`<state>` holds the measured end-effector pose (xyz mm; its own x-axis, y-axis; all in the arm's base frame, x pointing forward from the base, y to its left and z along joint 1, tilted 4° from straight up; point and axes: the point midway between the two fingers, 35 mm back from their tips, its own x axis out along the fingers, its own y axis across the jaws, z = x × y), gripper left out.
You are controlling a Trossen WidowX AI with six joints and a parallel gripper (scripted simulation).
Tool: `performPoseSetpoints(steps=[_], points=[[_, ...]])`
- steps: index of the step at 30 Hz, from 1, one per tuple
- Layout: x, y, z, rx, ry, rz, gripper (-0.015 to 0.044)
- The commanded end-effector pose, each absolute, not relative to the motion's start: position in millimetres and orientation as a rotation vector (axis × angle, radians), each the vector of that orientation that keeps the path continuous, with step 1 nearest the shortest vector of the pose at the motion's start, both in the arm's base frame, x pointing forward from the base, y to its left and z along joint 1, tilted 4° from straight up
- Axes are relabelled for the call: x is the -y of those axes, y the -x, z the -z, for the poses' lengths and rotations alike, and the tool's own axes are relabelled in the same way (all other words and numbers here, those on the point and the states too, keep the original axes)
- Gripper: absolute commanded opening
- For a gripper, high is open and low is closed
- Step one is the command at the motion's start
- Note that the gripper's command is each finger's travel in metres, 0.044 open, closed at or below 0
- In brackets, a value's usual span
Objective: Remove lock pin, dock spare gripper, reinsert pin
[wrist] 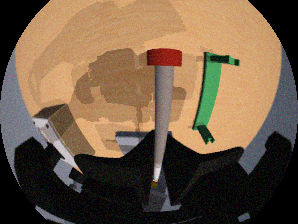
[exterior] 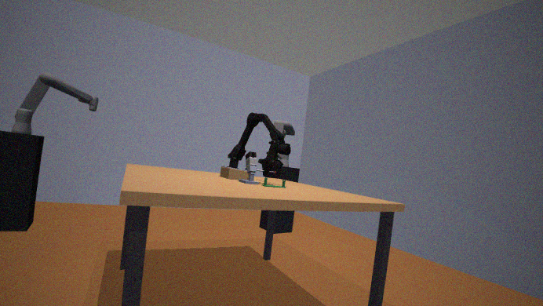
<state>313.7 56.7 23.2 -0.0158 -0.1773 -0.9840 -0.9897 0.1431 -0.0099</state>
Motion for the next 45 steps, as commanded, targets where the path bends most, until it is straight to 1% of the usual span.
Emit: performPoseSetpoints(steps=[1, 45], points=[[-54.3, -313.0, -23.6, -1.401, 1.230, -1.017, 0.0000], [-22.0, -308.0, -20.8, -1.408, 1.224, -1.027, 0.0000]])
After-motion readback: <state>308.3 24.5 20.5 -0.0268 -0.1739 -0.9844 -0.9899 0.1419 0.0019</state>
